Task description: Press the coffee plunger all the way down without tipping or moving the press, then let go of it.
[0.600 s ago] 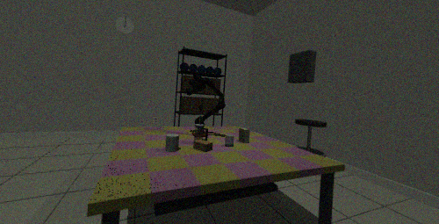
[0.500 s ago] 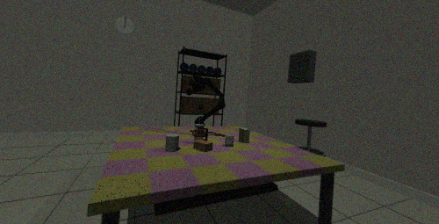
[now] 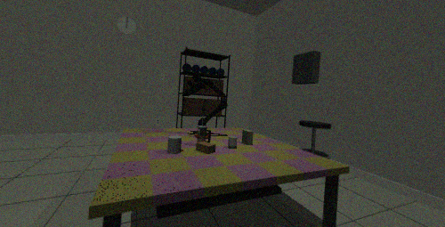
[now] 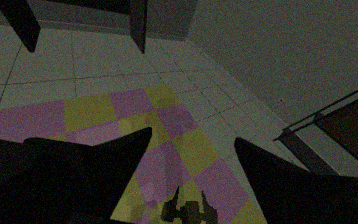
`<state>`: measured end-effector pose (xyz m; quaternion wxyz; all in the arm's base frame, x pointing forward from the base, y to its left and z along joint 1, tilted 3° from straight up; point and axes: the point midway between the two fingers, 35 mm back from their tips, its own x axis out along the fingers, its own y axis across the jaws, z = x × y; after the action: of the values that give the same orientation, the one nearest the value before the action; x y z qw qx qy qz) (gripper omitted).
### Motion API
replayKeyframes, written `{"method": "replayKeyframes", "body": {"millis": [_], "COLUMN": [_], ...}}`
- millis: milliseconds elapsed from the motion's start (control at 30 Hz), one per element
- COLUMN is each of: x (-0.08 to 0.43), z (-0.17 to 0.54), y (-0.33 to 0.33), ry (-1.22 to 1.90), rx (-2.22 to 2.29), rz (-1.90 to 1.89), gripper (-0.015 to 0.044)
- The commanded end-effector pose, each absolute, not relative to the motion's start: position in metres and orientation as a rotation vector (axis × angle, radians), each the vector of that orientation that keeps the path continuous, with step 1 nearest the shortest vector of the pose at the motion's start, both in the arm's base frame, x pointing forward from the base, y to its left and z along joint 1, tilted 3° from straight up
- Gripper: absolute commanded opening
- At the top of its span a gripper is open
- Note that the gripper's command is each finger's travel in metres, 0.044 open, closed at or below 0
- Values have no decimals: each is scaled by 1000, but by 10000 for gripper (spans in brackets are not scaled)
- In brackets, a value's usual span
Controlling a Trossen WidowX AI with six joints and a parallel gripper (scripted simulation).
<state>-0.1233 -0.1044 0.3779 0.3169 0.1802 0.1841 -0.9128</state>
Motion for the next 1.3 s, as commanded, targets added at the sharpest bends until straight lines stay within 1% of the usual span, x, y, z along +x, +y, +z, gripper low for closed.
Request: {"method": "replayKeyframes", "body": {"millis": [0, 267, 533, 833, 1033, 1100, 1267], "x": [-101, -36, 41, 127, 168, 175, 176], "z": [376, 371, 366, 360, 356, 355, 342], "y": [-132, -170, -177, -143, -103, -93, -92], "ry": [472, 481, 491, 496, 499, 500, 500], "rx": [431, 331, 242, 158, 110, 100, 99], "rz": [-2218, -1806, -1393, -919, -635, -575, -567], "gripper": [440, 440, 440, 440, 440, 440, 440]}}
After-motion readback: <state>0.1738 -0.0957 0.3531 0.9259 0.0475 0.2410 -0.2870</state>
